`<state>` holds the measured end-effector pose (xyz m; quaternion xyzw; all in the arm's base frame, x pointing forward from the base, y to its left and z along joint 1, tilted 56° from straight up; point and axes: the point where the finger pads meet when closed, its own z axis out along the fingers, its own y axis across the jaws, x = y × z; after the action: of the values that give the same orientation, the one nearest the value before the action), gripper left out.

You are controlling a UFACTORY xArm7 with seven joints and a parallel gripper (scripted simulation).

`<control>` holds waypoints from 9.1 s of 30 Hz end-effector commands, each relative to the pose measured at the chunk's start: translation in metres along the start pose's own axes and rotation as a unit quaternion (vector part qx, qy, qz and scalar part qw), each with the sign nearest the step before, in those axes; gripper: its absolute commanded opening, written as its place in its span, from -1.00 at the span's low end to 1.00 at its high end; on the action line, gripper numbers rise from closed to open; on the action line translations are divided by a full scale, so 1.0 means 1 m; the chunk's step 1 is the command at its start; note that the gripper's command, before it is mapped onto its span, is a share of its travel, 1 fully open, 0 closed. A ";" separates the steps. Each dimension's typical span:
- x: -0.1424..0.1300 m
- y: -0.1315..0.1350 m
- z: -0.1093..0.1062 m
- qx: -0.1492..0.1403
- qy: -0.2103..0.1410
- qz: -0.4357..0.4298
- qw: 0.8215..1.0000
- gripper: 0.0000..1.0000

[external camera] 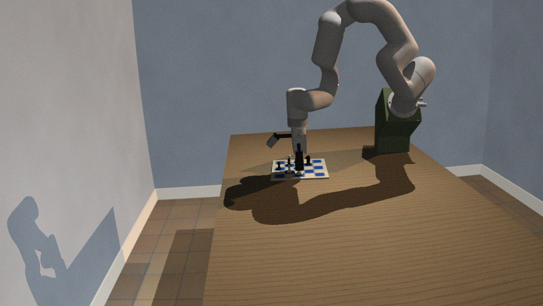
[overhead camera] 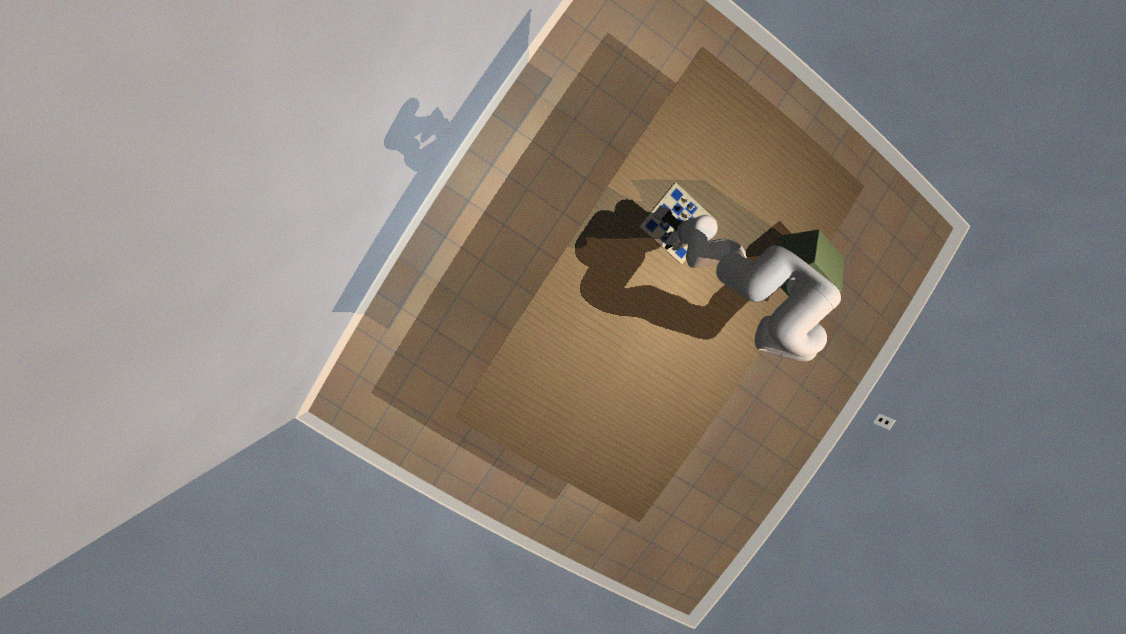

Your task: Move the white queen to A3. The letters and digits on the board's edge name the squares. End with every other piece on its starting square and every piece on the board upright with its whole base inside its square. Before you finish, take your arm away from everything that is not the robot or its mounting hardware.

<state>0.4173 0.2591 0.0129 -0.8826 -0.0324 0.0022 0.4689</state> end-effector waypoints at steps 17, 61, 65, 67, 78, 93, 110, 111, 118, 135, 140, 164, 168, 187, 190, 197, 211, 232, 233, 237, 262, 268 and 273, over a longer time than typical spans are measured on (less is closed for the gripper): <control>0.001 0.001 -0.001 -0.001 0.002 0.000 1.000 -1.00; 0.001 0.000 0.002 -0.001 0.002 0.001 1.000 -1.00; 0.001 0.000 0.003 -0.001 0.002 0.001 1.000 -1.00; 0.001 0.000 0.003 -0.001 0.002 0.001 1.000 -1.00; 0.001 0.000 0.004 -0.001 0.002 0.001 1.000 -1.00; 0.001 0.000 0.004 -0.001 0.002 0.001 1.000 -1.00; 0.001 0.000 0.004 -0.001 0.002 0.001 1.000 -0.83; 0.001 0.000 0.004 -0.001 0.002 0.001 1.000 -0.83; 0.001 0.000 0.004 -0.001 0.002 0.001 1.000 -0.33; 0.001 0.000 0.002 -0.001 0.002 0.001 1.000 -0.16; 0.001 0.000 -0.011 -0.001 0.002 0.001 1.000 -0.16; 0.001 0.000 -0.086 -0.001 0.002 0.001 1.000 -0.16; 0.001 0.000 -0.086 -0.001 0.002 0.001 1.000 1.00; 0.001 0.000 -0.087 -0.001 0.002 0.001 1.000 1.00; 0.001 0.000 -0.089 -0.001 0.002 0.001 1.000 1.00; 0.001 0.000 -0.100 -0.001 0.002 0.001 1.000 1.00; 0.001 0.000 -0.143 -0.001 0.002 0.001 1.000 1.00; 0.001 0.000 -0.150 -0.001 0.002 0.001 1.000 1.00; 0.001 0.000 -0.150 -0.001 0.002 0.001 1.000 1.00; 0.001 0.000 -0.150 -0.001 0.002 0.001 1.000 1.00; 0.001 0.000 -0.150 -0.001 0.002 0.001 1.000 1.00; 0.001 0.000 -0.150 -0.001 0.002 0.001 1.000 1.00; 0.001 0.000 -0.150 -0.001 0.002 0.001 1.000 1.00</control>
<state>0.4218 0.1362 0.0968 -0.8827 -0.0323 0.0024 0.4688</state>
